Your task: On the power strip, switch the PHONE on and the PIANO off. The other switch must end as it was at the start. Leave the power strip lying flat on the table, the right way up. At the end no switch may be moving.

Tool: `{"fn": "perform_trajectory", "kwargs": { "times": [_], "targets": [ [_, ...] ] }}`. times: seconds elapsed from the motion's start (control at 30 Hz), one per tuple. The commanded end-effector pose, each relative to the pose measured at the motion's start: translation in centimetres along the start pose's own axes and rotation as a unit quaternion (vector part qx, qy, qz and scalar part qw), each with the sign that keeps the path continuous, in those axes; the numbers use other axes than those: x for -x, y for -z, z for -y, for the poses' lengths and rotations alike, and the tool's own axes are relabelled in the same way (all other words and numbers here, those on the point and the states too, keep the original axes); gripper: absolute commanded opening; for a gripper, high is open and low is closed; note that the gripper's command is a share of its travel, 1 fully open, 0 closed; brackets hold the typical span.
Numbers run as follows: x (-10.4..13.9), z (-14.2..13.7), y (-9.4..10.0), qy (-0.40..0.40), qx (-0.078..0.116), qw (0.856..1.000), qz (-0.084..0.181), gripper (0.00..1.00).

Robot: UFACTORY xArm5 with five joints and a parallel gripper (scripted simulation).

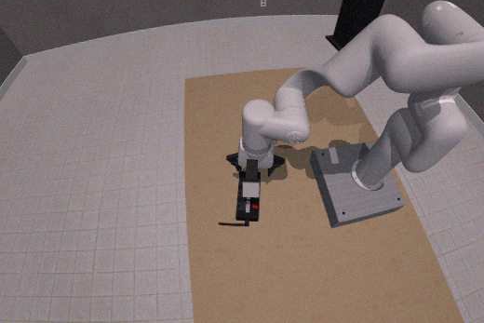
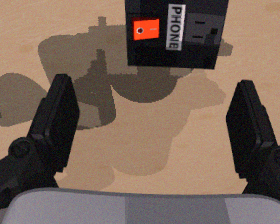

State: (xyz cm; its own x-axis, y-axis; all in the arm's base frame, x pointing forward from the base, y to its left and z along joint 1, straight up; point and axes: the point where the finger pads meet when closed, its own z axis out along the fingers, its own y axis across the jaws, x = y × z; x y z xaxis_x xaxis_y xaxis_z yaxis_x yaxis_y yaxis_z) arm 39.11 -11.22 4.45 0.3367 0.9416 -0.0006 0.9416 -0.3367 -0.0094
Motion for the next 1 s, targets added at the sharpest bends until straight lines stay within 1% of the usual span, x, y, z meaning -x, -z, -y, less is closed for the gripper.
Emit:
{"fn": "perform_trajectory", "kwargs": {
  "times": [0.0,0.07,0.27,0.43,0.57,0.97],
  "targets": [
    [0.0,-0.1,2.2,0.0,0.002,1.0,0.0,1.0],
    [0.0,-0.1,2.2,0.0,0.002,1.0,0.0,1.0],
    [0.0,-0.1,5.6,0.0,0.002,1.0,0.0,1.0],
    [0.0,-0.1,7.3,0.0,0.002,1.0,0.0,1.0],
    [0.0,-0.1,7.7,0.0,0.002,1.0,0.0,1.0],
    [0.0,-0.1,7.7,0.0,0.002,1.0,0.0,1.0]
  ]
}}
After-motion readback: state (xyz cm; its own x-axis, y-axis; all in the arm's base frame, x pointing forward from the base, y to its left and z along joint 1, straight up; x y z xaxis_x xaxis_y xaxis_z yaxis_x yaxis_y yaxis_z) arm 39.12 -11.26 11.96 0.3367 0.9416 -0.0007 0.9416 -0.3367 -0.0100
